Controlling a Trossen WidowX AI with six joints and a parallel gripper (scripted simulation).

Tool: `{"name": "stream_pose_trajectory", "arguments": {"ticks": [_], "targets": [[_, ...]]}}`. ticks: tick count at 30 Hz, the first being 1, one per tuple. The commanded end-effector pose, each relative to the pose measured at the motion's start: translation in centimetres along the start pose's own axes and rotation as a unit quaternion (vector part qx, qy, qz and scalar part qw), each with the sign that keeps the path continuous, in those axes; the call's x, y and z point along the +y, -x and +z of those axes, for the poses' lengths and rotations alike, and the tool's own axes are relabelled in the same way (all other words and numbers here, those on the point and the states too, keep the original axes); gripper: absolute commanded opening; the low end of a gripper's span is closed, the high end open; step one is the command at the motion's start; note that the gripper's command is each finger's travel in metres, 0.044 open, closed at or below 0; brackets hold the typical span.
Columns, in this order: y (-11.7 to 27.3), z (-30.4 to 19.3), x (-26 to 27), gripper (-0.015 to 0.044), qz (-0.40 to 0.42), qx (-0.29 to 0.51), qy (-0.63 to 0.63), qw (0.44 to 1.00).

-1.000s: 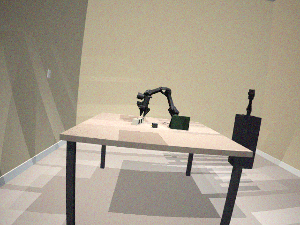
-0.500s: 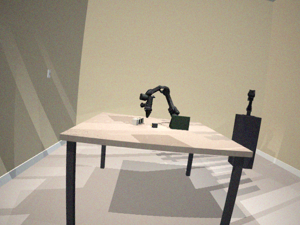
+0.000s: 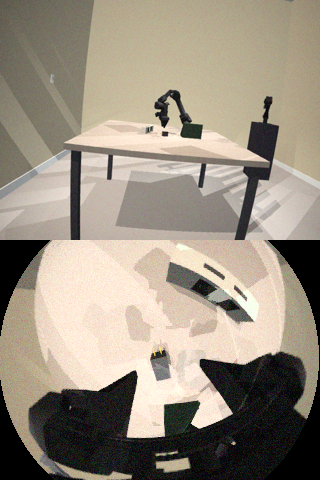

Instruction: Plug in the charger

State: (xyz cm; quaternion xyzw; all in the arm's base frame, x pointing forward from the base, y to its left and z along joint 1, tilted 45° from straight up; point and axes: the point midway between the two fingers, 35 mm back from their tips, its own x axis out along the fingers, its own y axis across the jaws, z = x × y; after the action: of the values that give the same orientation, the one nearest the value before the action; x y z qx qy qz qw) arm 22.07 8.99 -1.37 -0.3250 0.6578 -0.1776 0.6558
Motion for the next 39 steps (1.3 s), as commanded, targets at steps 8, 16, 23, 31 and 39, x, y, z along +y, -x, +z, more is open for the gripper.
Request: {"name": "stream_pose_trajectory", "arguments": {"ticks": [8, 16, 23, 31, 39], "targets": [[-0.6, -2.2, 1.4, 0.0440, -0.023, 0.021, 0.042, 0.999], [-1.9, -2.2, 1.3, 0.0440, -0.023, 0.021, 0.042, 0.999], [-2.5, -2.1, 1.3, 0.0440, -0.023, 0.021, 0.042, 0.999], [-3.9, -2.0, 1.3, 0.0440, -0.023, 0.021, 0.042, 0.999], [-5.2, -2.0, 1.2, 0.0440, -0.023, 0.021, 0.042, 0.999]]}}
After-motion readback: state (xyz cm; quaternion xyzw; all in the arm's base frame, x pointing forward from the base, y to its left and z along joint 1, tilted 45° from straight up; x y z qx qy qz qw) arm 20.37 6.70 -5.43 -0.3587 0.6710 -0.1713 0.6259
